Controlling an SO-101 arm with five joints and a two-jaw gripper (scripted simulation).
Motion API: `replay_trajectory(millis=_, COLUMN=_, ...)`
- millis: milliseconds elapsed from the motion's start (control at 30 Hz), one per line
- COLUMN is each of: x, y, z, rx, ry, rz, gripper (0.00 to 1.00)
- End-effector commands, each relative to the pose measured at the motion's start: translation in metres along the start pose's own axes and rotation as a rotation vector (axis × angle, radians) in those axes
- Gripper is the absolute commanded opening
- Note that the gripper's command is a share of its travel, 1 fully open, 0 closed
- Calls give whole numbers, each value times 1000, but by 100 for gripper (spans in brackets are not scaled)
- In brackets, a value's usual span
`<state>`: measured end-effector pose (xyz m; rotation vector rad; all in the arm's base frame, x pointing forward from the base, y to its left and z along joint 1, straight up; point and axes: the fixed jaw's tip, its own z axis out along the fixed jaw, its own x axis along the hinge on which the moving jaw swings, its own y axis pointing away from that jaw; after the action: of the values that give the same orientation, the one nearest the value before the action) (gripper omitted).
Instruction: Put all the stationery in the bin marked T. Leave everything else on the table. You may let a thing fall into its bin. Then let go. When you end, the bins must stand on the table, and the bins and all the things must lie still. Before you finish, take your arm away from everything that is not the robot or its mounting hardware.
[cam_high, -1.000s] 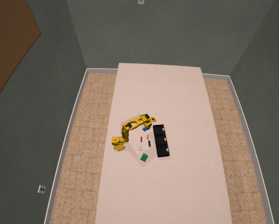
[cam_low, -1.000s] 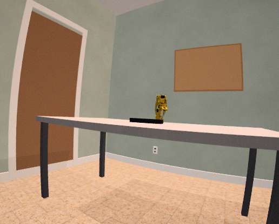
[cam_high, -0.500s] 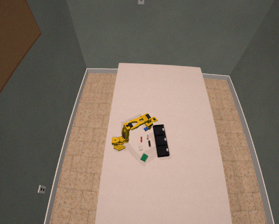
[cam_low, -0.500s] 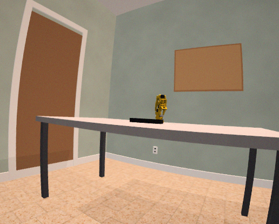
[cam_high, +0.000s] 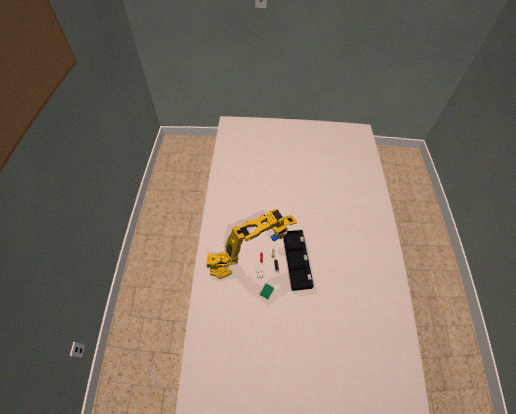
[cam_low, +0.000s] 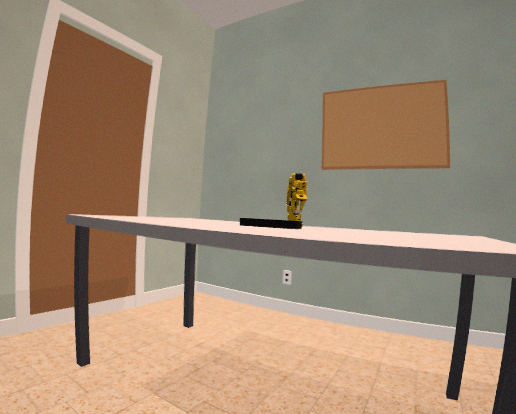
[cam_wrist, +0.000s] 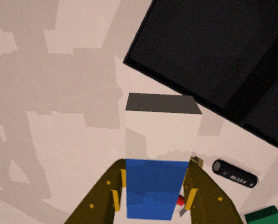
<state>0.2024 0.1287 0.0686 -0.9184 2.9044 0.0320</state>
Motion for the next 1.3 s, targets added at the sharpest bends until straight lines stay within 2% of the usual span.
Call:
replay_trajectory(millis=0, x=-7, y=-3, z=-9, rx=4, ry=-47, rz=20, gripper=0)
replay_trajectory(millis=467, x=-13, y=-6, z=-9, rx=6, ry=-61, rz=37, gripper=0)
replay_trajectory(millis=933, x=-31, y=-17, z=-7, rx=14, ry=-109, rz=95, gripper=0)
replay_trajectory(millis=1267, x=-32, y=-18, z=-7, rx=14, ry=-113, rz=100, gripper=0)
